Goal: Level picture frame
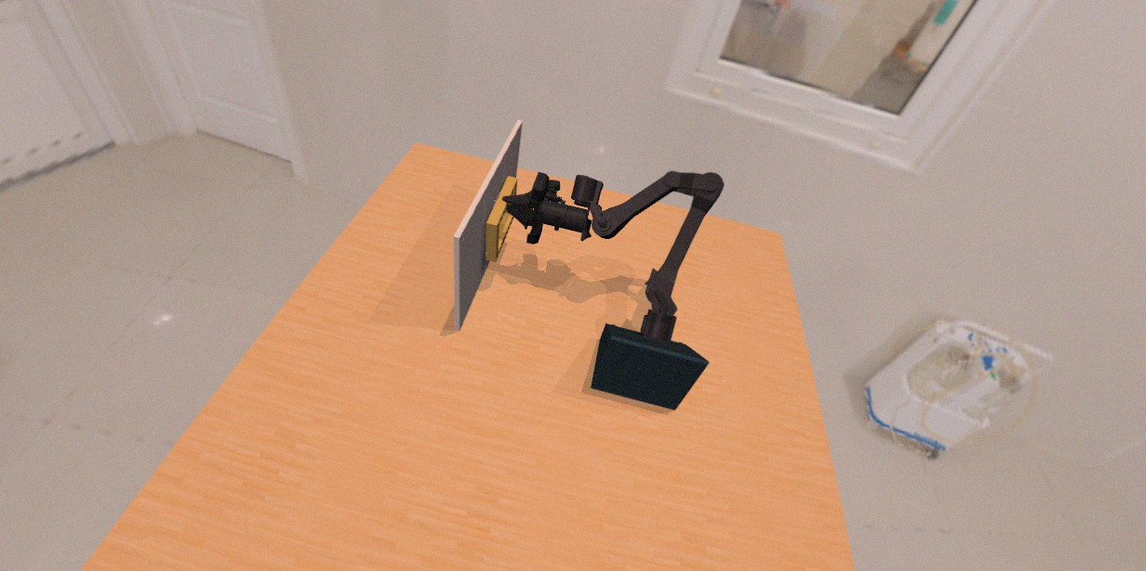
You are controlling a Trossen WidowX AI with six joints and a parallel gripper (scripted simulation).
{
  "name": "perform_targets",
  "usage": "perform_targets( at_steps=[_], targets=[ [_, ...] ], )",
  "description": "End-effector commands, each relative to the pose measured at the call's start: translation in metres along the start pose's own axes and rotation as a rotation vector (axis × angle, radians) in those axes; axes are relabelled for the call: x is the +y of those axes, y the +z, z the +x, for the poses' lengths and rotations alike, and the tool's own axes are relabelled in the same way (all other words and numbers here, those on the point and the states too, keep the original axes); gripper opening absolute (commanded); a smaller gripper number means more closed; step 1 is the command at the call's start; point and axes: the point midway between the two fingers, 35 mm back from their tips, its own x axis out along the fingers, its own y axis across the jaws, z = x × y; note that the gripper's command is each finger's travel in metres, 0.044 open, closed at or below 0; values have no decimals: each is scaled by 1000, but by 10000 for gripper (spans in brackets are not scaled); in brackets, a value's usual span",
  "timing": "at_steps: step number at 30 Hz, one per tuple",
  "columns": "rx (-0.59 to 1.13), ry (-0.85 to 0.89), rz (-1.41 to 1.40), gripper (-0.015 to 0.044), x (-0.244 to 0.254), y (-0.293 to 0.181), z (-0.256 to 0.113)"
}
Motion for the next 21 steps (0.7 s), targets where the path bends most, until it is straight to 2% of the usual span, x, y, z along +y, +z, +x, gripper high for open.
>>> perform_targets(
  at_steps=[1,11,21],
  targets=[
    [1,-1,26,0,0,0,0],
    [1,-1,68,0,0,0,0],
    [1,0,58,260,0,0,0]
  ],
)
